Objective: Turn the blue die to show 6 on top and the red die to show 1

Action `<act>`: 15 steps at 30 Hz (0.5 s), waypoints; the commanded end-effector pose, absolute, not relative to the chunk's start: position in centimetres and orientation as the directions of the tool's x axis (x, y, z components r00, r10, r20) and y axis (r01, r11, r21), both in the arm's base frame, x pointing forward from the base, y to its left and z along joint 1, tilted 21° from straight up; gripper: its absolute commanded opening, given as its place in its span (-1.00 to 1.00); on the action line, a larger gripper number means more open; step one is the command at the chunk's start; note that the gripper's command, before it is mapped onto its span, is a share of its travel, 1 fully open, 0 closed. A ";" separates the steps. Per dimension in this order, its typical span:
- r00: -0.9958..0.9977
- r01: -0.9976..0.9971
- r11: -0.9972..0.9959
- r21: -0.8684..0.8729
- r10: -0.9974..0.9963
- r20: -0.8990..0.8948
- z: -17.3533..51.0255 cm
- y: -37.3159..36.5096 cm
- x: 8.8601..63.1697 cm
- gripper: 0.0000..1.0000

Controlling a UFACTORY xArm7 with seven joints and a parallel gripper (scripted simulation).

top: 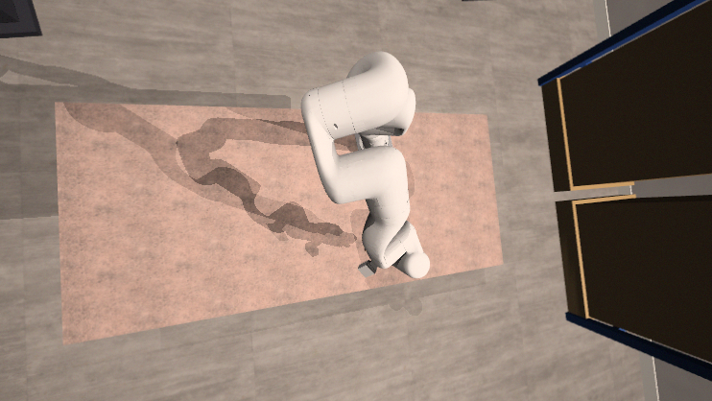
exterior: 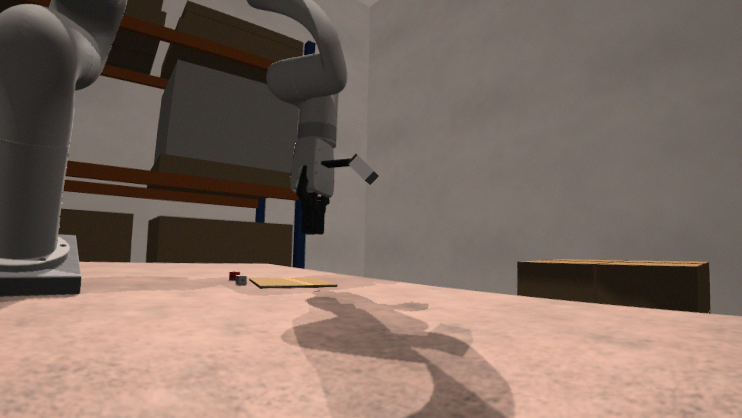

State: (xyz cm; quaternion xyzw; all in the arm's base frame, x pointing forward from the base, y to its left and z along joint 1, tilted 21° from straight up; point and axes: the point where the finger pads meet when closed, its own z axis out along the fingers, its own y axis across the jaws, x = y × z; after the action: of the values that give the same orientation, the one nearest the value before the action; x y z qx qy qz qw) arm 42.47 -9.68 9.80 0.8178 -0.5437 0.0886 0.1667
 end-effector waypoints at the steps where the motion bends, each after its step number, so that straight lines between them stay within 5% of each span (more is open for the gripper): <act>1: 0.546 -0.837 -0.496 0.232 -0.786 0.289 8.9 -7.5 43.6 -0.78; 15: 0.846 -0.531 -0.779 0.332 -0.505 0.169 6.4 -1.5 45.2 -0.78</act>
State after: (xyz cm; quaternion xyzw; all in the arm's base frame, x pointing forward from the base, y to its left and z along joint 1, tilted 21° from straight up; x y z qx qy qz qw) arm 44.53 -3.56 7.11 0.9211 -0.3394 0.0480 0.1845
